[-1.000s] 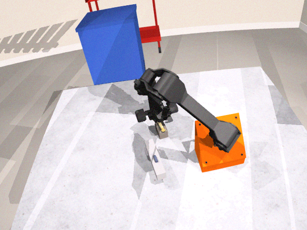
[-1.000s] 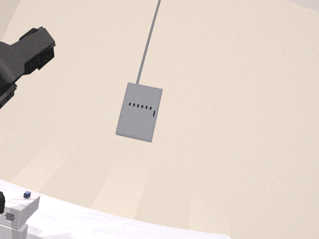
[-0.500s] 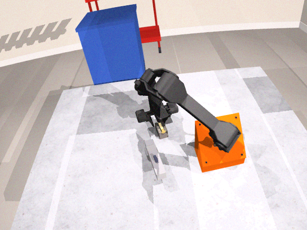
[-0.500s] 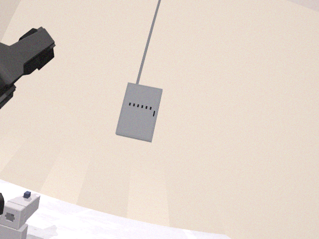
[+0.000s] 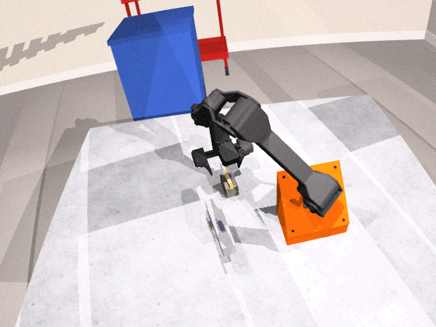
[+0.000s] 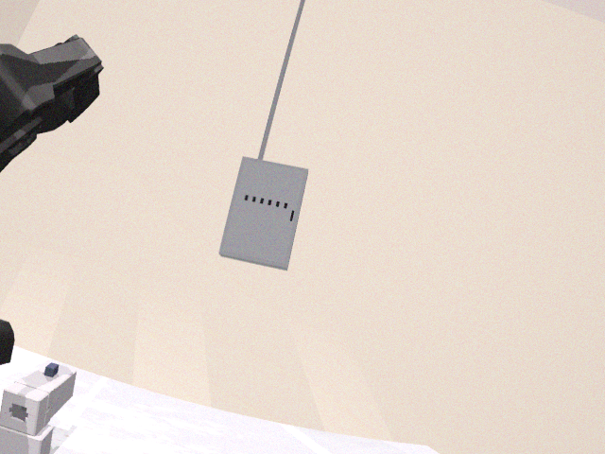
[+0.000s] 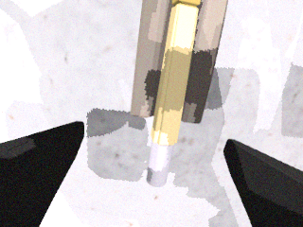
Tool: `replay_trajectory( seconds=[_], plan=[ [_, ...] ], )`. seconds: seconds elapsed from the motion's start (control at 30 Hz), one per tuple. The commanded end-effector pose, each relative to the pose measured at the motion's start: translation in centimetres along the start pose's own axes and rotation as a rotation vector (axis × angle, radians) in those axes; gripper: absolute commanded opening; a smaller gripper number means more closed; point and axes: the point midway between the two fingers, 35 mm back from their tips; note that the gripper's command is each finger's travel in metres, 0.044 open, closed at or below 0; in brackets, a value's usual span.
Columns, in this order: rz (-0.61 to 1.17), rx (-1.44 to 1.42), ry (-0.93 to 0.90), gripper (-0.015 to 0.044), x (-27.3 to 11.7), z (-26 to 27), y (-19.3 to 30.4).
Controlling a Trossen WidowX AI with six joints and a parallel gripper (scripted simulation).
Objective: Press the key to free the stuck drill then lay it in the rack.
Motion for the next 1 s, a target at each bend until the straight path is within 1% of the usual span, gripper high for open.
replay_trajectory(
  seconds=[0.0,0.23,0.3,0.33,0.37,0.53,0.67,0.83,0.97],
  plan=[
    [0.004,-0.008,-0.003,0.044,-1.8,-0.1,0.1],
    [0.005,-0.008,-0.004,0.044,-4.8,-0.2,0.2],
    [0.005,-0.008,-0.004,0.044,-5.0,-0.2,0.2],
    [0.013,0.005,-0.002,0.044,-4.3,-0.2,0.3],
    [0.04,0.023,-0.007,0.044,-4.6,-0.2,0.7],
    [0.317,0.212,-0.014,0.044,-8.7,-1.1,4.2],
    [0.554,0.383,0.048,0.044,-13.1,-2.1,6.6],
    [0.839,0.606,0.218,0.044,-19.7,-3.6,8.6],
    [1.04,0.782,0.43,0.044,-25.7,-4.8,9.0]
  ],
)
Point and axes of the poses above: the point midway between the two fingers, 35 mm back from their tips, its own x axis out along the fingers, its own z axis across the jaws, y = z × x, and after that the axes turned 5 degrees about -x, right-handed
